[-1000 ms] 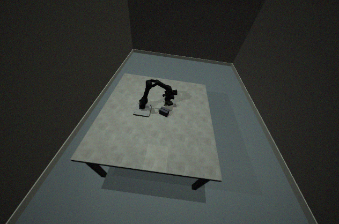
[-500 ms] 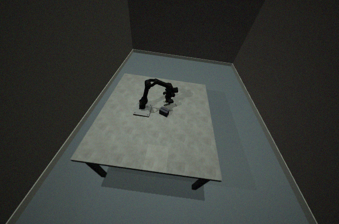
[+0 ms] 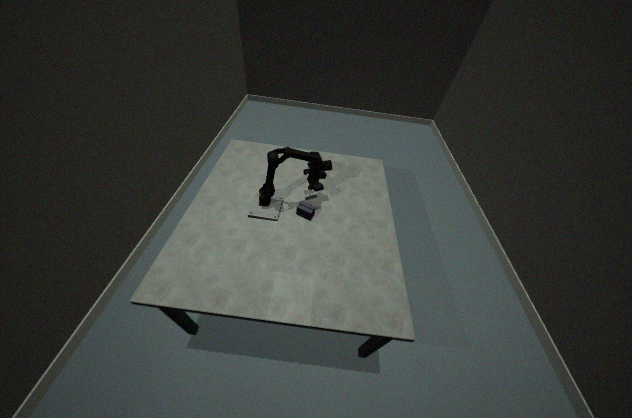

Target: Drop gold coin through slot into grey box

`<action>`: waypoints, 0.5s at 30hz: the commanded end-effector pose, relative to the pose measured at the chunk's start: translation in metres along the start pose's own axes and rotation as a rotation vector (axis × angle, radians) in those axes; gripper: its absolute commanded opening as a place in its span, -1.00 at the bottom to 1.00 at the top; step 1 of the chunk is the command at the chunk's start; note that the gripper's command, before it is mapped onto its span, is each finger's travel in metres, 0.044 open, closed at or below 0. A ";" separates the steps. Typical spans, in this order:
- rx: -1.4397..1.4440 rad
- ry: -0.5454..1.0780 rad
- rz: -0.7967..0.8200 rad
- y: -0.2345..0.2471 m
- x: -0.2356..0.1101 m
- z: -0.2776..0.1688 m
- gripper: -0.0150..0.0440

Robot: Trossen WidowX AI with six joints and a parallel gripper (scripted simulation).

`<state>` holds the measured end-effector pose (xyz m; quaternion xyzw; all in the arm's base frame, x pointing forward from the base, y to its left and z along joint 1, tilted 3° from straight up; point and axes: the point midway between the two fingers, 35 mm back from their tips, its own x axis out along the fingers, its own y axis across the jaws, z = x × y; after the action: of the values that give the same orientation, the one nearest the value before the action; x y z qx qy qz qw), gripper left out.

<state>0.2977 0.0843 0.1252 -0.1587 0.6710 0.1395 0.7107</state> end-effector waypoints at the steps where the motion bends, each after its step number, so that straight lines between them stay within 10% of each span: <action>1: 0.002 -0.014 0.003 0.000 -0.011 0.001 -0.49; 15: 0.399 -0.014 0.005 -0.002 -0.012 0.003 -0.49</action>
<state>0.2990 0.0827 0.1358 -0.0448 0.6808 0.0328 0.7303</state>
